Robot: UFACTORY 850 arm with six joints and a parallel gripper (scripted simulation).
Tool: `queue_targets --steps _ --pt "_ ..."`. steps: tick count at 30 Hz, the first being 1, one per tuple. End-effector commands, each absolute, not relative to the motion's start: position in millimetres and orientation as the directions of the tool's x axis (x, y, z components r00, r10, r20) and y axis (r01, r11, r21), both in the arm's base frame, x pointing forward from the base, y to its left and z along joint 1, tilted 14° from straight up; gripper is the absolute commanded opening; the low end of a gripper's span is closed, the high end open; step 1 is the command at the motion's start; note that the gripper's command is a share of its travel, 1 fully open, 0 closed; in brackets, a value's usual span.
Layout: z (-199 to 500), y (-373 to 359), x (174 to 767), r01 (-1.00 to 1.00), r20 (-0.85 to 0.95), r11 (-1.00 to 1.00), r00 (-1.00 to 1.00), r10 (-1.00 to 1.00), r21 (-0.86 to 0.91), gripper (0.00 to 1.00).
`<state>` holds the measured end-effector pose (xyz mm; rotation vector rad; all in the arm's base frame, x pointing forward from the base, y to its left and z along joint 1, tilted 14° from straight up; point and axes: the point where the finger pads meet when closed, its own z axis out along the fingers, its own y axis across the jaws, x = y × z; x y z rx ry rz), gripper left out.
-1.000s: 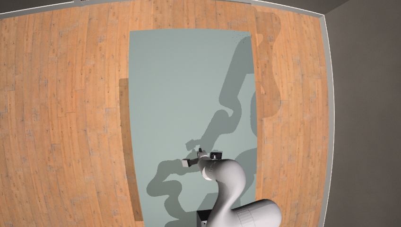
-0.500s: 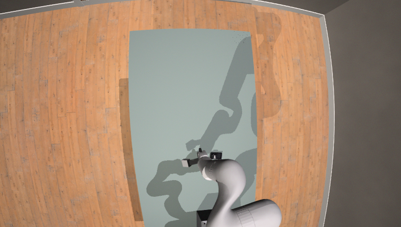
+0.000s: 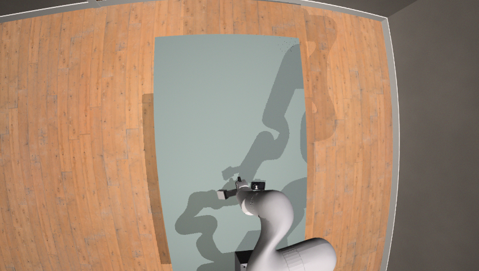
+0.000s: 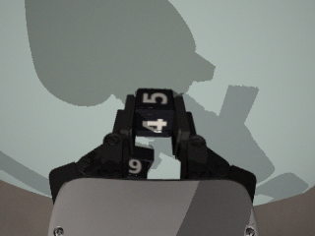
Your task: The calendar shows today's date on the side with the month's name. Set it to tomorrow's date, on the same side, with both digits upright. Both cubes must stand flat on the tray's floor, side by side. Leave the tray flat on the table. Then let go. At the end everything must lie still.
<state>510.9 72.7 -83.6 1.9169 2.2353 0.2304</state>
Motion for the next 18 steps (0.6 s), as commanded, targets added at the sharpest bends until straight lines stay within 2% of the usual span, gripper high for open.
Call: queue_targets --steps 1,10,11,13,14,16,17,18 --pt "-83.1 72.8 511.4 0.959 -0.041 0.153 -0.147 0.988 0.239 0.27" --pt "-83.1 72.8 511.4 0.959 -0.041 0.153 -0.147 0.988 0.239 0.31" --pt "-83.1 72.8 511.4 0.959 -0.041 0.153 -0.147 0.988 0.239 0.35" --pt "-83.1 72.8 511.4 0.959 -0.041 0.153 -0.147 0.988 0.239 0.35" --pt "-83.1 72.8 511.4 0.959 -0.041 0.153 -0.147 0.988 0.239 0.39" --pt "-83.1 72.8 511.4 0.959 -0.041 0.153 -0.147 0.988 0.239 0.39" --pt "-83.1 72.8 511.4 0.959 -0.041 0.153 -0.147 0.988 0.239 0.43" --pt "-83.1 72.8 511.4 0.959 -0.041 0.153 -0.147 0.988 0.239 0.43"
